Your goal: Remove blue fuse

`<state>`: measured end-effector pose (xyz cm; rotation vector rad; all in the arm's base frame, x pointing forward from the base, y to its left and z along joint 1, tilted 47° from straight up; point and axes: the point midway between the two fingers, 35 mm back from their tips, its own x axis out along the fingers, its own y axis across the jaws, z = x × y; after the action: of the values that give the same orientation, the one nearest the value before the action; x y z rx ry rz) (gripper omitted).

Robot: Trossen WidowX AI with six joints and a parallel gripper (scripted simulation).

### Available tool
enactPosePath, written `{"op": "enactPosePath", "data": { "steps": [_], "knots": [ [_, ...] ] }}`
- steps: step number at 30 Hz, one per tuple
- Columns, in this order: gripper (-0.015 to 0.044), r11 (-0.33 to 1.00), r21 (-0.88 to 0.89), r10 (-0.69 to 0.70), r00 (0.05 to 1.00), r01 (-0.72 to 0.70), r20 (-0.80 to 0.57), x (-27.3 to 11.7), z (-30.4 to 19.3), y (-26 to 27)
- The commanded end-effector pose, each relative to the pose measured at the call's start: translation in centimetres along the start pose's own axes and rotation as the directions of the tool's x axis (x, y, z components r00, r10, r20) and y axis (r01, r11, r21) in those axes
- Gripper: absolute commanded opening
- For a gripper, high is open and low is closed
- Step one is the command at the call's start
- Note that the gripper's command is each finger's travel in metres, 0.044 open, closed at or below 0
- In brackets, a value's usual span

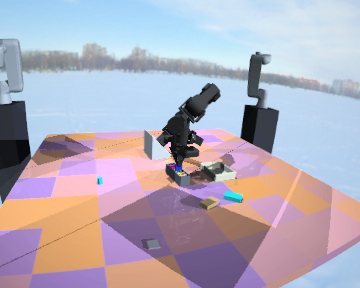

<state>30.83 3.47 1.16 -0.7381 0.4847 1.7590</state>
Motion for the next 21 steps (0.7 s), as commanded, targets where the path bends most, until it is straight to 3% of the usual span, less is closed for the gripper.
{"op": "enactPosePath", "data": {
  "steps": [1, 21],
  "knots": [
    [0.0000, 1.000, -0.008, -0.004, 1.000, 0.004, -0.007, -0.48, -0.03, -0.15],
    [0.0000, 1.000, -0.007, -0.004, 1.000, 0.004, -0.006, -1.46, -0.02, -0.10]
  ]
}}
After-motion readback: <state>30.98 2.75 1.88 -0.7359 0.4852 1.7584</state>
